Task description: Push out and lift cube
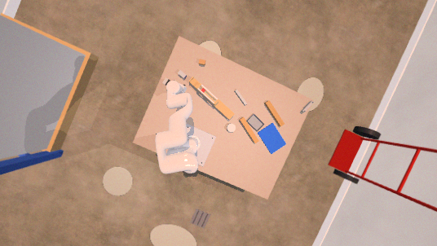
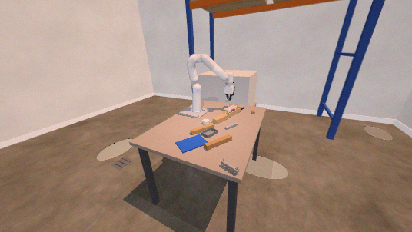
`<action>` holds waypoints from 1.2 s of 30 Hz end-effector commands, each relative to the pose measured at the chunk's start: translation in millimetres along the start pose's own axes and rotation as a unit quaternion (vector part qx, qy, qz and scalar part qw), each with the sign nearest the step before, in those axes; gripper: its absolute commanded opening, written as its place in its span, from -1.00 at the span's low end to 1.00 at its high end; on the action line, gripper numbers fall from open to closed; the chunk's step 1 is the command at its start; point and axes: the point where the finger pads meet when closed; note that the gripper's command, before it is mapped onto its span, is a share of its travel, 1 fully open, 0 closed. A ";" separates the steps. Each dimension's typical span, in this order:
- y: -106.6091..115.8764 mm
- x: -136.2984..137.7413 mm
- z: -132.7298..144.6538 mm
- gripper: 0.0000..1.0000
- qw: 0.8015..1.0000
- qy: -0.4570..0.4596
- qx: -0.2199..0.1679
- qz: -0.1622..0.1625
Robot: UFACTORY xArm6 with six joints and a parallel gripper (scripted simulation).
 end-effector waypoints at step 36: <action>-43.5 147.9 305.0 -1.00 0.996 -0.085 0.002 0.001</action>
Point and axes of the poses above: the point where the finger pads meet when closed, its own y axis back along the fingers, its own x axis across the jaws, z = x × y, and after that the axes turned 14 degrees about -y, right-handed
